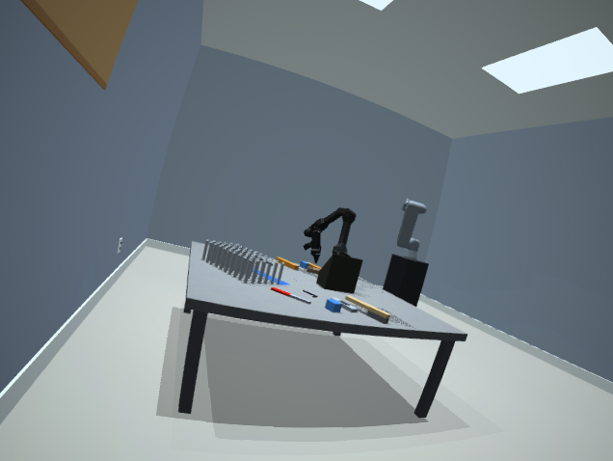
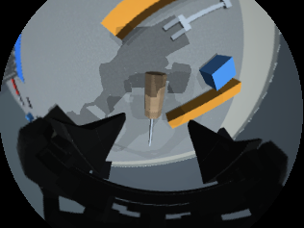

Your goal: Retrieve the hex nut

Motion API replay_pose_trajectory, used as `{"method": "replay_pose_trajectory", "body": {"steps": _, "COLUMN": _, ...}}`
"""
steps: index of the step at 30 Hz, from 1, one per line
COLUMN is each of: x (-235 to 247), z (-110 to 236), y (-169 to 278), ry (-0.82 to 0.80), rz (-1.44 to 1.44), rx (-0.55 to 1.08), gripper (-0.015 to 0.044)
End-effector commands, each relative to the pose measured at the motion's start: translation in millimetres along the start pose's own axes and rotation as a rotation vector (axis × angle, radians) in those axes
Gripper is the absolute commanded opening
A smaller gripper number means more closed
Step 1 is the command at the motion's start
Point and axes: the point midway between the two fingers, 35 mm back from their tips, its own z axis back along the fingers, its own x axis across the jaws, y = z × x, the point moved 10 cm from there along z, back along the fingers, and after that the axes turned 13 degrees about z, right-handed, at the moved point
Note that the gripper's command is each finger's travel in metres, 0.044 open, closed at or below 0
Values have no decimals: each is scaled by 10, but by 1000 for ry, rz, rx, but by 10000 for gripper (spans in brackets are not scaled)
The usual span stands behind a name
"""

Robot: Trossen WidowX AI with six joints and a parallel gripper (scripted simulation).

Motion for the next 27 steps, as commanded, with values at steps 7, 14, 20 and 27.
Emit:
{"method": "replay_pose_trajectory", "body": {"steps": 7, "x": -20, "z": 4, "y": -21, "ry": -11, "rz": 2, "rx": 25, "gripper": 282}}
{"method": "replay_pose_trajectory", "body": {"steps": 14, "x": -20, "z": 4, "y": -21, "ry": -11, "rz": 2, "rx": 25, "gripper": 280}}
{"method": "replay_pose_trajectory", "body": {"steps": 20, "x": -19, "z": -49, "y": -42, "ry": -11, "rz": 2, "rx": 26, "gripper": 280}}
{"method": "replay_pose_trajectory", "body": {"steps": 27, "x": -15, "z": -155, "y": -80, "ry": -11, "rz": 2, "rx": 26, "gripper": 280}}
